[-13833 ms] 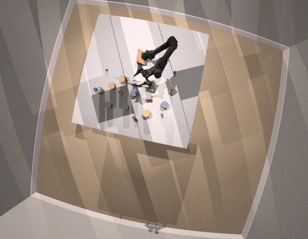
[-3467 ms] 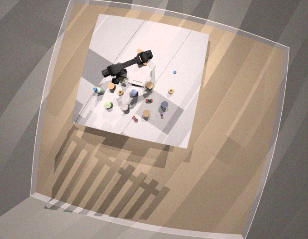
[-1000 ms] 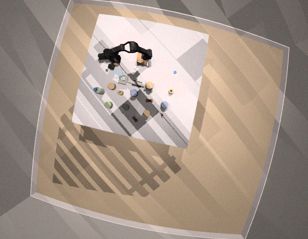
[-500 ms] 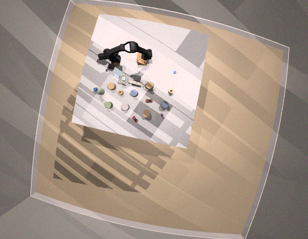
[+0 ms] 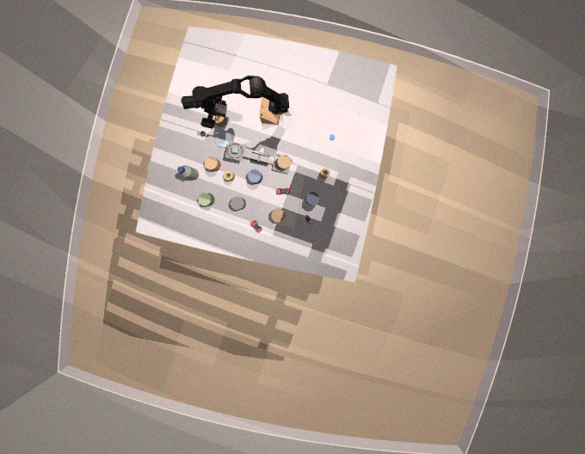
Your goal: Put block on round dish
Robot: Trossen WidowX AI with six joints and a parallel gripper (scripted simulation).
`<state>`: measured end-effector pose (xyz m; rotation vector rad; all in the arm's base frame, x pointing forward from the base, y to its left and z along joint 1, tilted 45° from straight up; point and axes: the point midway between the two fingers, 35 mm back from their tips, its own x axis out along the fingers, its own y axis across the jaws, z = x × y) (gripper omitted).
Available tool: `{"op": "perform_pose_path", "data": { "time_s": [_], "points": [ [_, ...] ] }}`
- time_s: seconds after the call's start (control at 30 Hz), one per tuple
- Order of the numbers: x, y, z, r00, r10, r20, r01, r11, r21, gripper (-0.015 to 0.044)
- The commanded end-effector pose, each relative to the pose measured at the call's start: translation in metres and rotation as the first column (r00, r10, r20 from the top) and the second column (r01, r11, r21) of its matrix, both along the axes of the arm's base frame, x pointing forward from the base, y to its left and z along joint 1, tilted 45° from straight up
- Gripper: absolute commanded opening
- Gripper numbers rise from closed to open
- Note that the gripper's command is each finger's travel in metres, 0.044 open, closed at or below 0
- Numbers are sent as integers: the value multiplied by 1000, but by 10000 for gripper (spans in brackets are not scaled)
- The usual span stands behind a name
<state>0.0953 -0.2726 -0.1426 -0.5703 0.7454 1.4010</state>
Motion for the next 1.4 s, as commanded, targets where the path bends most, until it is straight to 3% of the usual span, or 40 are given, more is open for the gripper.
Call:
{"op": "perform_pose_path", "data": {
  "time_s": [0.0, 0.07, 0.33, 0.63, 0.97, 1.37],
  "points": [
    [19, 1, 10, 999, 24, 26, -23, 999, -29, 309],
    [22, 1, 11, 1000, -16, -7, 16, 999, -28, 260],
    [35, 2, 20, 965, -205, -163, 201, 979, -39, 260],
    [53, 4, 30, 838, -421, -346, 416, 905, -92, 260],
    [72, 8, 42, 604, -610, -514, 608, 769, -197, 260],
    [95, 14, 58, 230, -734, -638, 744, 556, -371, 260]
  ]
}}
